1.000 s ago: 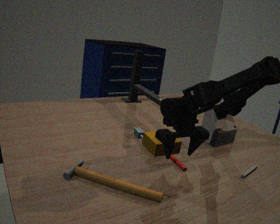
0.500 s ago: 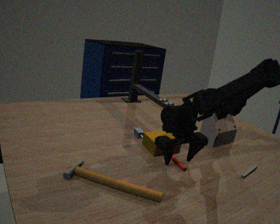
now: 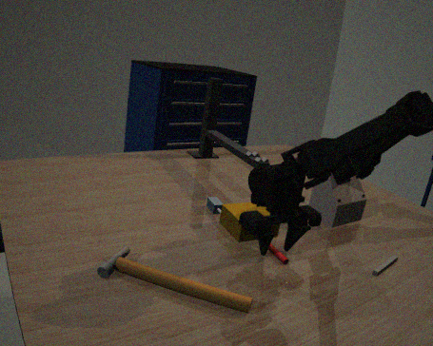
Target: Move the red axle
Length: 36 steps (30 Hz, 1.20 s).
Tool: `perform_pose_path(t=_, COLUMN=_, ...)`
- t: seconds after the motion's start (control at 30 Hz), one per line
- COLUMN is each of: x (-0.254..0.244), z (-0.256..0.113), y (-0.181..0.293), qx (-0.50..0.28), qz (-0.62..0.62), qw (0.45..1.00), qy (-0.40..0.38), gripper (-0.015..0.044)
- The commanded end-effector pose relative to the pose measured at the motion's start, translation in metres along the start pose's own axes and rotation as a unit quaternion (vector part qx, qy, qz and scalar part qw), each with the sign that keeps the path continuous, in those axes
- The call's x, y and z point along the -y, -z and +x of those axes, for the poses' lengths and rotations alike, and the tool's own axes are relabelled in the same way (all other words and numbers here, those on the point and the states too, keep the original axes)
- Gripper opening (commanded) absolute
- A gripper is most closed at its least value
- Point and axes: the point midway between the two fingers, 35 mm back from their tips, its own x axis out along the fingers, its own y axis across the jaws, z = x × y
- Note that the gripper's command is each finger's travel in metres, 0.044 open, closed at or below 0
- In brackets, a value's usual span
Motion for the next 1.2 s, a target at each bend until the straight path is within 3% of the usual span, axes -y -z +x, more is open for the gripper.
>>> perform_pose_path(t=0.0, x=0.0, z=0.0, y=0.0, qx=0.0, qz=0.0, qw=1.0, qy=0.0, gripper=0.0204)
perform_pose_path(t=0.2, x=0.0, z=0.0, y=0.0, qx=0.0, qz=0.0, qw=1.0, qy=0.0, gripper=0.0046)
perform_pose_path(t=0.43, x=0.0, z=0.0, y=0.0, qx=0.0, qz=0.0, qw=1.0, qy=0.0, gripper=0.0)
perform_pose_path(t=0.67, x=-0.004, z=-0.015, y=-0.001, qx=0.003, qz=0.0, qw=1.0, qy=-0.001, gripper=0.0)
perform_pose_path(t=1.17, x=-0.011, z=-0.111, y=-0.008, qx=0.008, qz=0.006, qw=1.0, qy=-0.001, gripper=0.0)
